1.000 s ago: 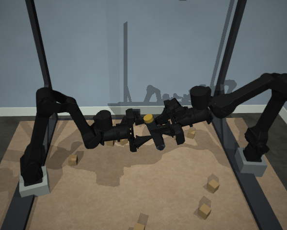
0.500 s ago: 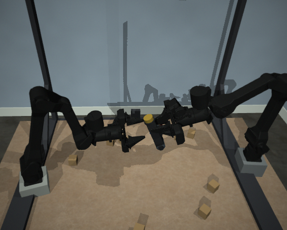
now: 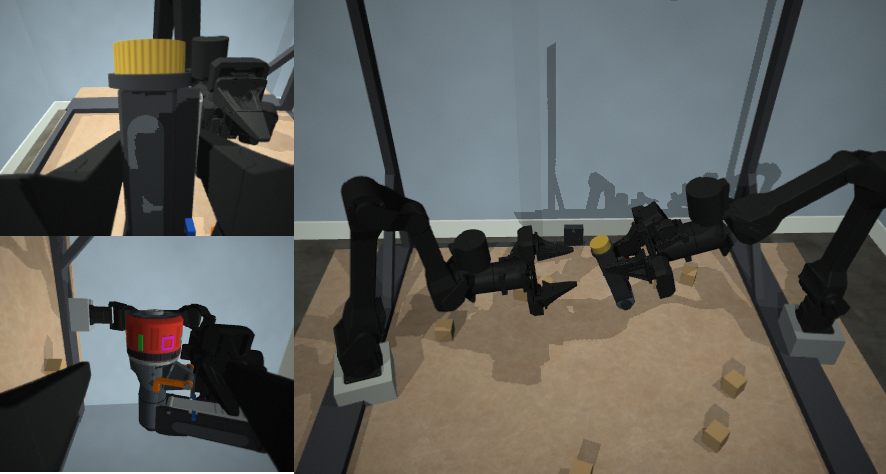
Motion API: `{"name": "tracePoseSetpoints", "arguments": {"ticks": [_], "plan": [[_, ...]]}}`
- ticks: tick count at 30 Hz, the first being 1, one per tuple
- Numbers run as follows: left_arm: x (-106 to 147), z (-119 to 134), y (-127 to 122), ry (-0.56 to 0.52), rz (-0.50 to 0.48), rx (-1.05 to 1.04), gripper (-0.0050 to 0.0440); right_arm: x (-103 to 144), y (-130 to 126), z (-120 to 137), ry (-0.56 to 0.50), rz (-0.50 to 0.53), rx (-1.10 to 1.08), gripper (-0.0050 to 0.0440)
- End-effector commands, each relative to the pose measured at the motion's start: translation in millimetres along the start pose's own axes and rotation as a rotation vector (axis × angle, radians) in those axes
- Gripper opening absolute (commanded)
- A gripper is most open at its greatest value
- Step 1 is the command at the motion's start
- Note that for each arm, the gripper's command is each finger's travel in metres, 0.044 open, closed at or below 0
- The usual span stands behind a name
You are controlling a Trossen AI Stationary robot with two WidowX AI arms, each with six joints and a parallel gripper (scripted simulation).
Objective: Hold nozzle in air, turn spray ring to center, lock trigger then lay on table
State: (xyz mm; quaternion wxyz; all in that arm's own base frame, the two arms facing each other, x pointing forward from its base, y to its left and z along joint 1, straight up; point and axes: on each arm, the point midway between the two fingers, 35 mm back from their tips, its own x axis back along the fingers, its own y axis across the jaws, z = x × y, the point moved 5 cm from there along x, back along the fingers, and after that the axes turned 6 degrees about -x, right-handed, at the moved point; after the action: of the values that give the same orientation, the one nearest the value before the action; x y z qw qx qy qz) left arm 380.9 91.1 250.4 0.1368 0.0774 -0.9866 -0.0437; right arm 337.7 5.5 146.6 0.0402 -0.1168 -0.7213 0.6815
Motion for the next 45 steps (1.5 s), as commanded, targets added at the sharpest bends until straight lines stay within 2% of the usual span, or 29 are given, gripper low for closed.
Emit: {"name": "tracePoseSetpoints", "arguments": {"ticks": [1,45], "plan": [[3.5,-13.1,1.8,-0.040,-0.007,0.002,0.0165,9.6,-8.8,-1.1,0.000,0.028,-0.005,0.0415],[3.4,-13.0,1.7,-0.040,-0.007,0.002,0.0165,10.0,-3.8,0.4,0.005,0.013,0.000,0.0415]]}}
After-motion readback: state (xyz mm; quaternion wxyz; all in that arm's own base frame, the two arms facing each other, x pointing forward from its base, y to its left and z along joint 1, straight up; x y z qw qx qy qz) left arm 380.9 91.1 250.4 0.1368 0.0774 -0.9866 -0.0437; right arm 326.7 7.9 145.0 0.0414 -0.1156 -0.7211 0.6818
